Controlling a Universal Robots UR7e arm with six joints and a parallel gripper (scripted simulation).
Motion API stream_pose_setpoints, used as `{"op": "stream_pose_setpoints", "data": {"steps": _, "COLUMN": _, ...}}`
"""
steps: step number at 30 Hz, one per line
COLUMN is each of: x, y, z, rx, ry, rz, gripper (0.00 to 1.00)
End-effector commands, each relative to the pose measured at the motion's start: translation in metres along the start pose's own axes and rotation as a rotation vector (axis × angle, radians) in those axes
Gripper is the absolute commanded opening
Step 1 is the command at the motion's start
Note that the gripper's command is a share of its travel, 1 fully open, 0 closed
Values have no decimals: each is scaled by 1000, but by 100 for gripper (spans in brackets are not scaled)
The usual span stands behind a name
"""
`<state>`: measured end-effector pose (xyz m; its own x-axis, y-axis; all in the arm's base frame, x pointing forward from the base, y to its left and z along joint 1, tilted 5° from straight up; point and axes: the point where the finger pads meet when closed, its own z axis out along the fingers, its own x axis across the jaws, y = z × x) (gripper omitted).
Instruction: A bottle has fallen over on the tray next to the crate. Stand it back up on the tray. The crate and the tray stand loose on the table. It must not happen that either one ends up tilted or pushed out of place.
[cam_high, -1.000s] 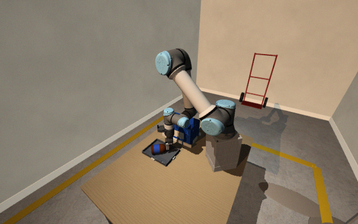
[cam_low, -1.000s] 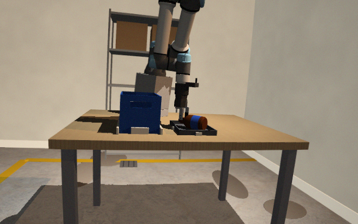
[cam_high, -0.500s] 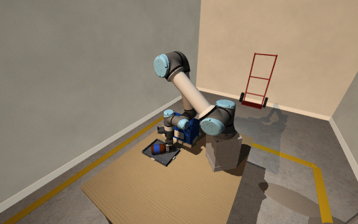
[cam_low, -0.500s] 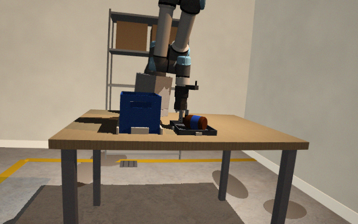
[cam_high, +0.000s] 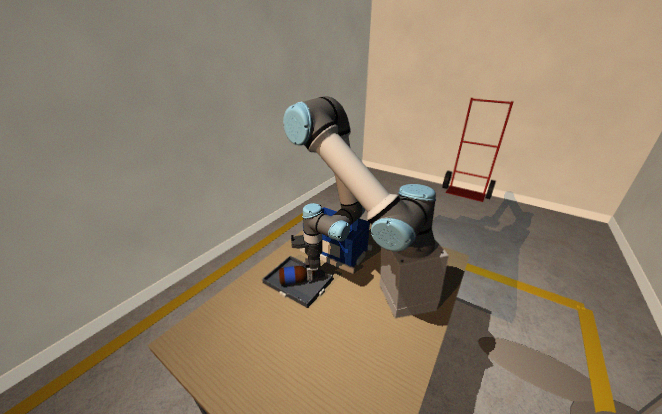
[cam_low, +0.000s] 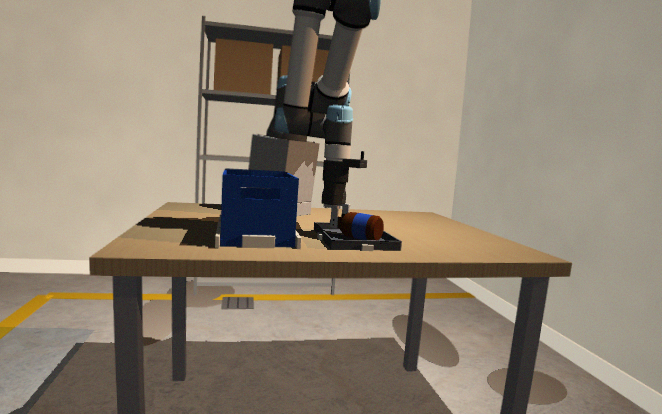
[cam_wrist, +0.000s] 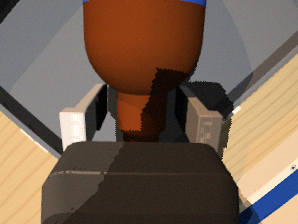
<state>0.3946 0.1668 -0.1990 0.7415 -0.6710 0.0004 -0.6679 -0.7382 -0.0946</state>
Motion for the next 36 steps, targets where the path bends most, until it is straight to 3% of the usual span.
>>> {"op": "stream_pose_setpoints", "data": {"steps": 1, "x": 0, "y": 0, "z": 0, "rx": 1, "ry": 1, "rz": 0, "gripper": 100}}
{"op": "stream_pose_setpoints", "data": {"steps": 34, "x": 0, "y": 0, "z": 0, "rx": 1, "ry": 1, "rz": 0, "gripper": 100}}
{"op": "stream_pose_setpoints", "data": {"steps": 35, "x": 0, "y": 0, "z": 0, "rx": 1, "ry": 1, "rz": 0, "gripper": 0}}
{"op": "stream_pose_setpoints", "data": {"steps": 36, "x": 0, "y": 0, "z": 0, "rx": 1, "ry": 1, "rz": 0, "gripper": 0}}
